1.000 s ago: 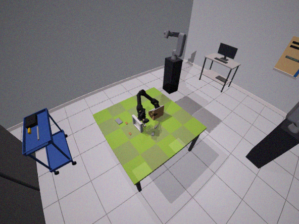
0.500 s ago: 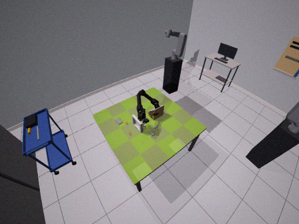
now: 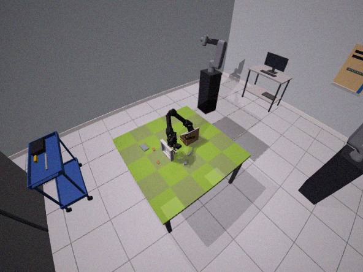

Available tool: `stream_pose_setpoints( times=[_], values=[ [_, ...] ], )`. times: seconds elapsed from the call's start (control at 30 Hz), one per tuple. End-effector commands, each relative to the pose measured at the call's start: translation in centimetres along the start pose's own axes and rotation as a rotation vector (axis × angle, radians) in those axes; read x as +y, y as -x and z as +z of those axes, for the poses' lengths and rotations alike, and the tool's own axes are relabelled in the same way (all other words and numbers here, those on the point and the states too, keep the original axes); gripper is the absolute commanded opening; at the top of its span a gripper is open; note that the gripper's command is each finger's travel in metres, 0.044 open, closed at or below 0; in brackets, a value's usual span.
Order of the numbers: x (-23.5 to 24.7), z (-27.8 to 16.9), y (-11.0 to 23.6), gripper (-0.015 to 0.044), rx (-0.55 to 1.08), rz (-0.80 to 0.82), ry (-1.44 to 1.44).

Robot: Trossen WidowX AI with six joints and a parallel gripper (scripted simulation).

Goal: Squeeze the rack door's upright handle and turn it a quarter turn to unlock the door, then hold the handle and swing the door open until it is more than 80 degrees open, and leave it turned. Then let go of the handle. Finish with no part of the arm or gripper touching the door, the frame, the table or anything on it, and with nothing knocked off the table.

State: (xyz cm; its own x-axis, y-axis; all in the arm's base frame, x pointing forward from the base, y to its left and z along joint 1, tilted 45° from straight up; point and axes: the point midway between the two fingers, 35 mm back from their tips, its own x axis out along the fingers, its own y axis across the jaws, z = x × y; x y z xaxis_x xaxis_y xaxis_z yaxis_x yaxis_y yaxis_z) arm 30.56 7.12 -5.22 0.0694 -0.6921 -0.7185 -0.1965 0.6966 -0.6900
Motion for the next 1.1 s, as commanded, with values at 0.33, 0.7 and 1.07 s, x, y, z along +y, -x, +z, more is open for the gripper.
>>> stream_pose_setpoints(
  times=[0.33, 0.7, 1.07],
  values=[
    [-0.02, 0.07, -0.04, 0.0027, -0.002, -0.002, 0.653],
    [-0.01, 0.06, -0.04, 0.0027, -0.002, -0.003, 1.195],
    [0.00, 0.06, -0.04, 0.0027, -0.001, -0.003, 1.737]
  ],
)
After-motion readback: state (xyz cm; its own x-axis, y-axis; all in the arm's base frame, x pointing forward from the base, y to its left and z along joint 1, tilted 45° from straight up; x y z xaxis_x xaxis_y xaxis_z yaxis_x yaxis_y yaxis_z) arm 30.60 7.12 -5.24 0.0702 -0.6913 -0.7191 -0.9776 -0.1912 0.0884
